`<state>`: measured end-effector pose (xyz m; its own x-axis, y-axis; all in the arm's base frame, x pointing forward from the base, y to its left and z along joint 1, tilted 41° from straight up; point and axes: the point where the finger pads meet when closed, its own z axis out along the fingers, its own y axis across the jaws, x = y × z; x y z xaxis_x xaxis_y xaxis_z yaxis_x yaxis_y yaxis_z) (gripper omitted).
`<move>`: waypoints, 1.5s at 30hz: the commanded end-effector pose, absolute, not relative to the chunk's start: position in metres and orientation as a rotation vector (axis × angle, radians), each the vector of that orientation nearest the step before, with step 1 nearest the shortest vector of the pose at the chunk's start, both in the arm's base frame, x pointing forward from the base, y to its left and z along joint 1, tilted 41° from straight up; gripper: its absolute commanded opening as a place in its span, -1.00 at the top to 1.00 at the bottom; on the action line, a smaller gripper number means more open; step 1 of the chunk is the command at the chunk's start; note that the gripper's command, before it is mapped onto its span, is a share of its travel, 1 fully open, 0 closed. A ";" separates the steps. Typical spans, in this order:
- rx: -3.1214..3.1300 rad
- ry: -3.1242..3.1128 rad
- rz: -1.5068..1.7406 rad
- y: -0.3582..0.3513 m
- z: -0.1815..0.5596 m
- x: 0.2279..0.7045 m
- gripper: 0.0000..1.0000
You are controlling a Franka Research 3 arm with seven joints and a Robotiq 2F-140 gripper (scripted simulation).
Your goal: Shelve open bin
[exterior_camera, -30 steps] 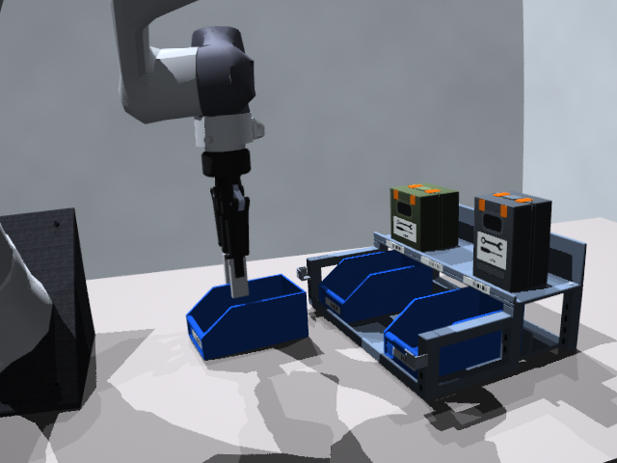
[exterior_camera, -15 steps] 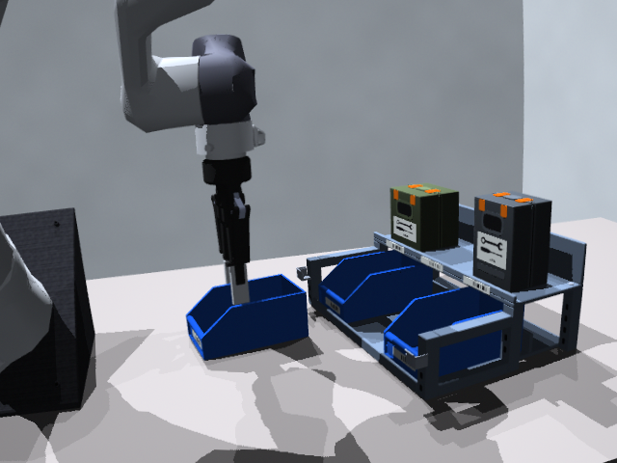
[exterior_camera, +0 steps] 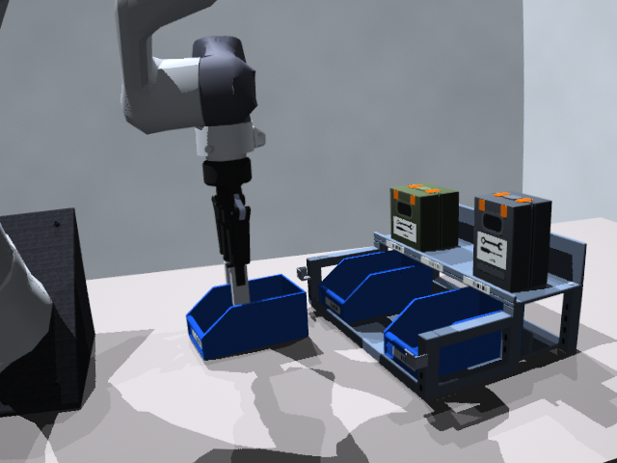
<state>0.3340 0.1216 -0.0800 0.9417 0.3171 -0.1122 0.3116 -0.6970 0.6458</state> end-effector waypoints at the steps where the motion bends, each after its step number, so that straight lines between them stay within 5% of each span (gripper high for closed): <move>1: 2.388 0.437 0.013 0.121 -0.081 0.333 0.69; 28: 2.388 0.437 0.013 0.121 -0.081 0.333 0.69; 29: 2.388 0.437 0.013 0.121 -0.081 0.333 1.00; 45: 2.388 0.437 0.013 0.121 -0.081 0.333 1.00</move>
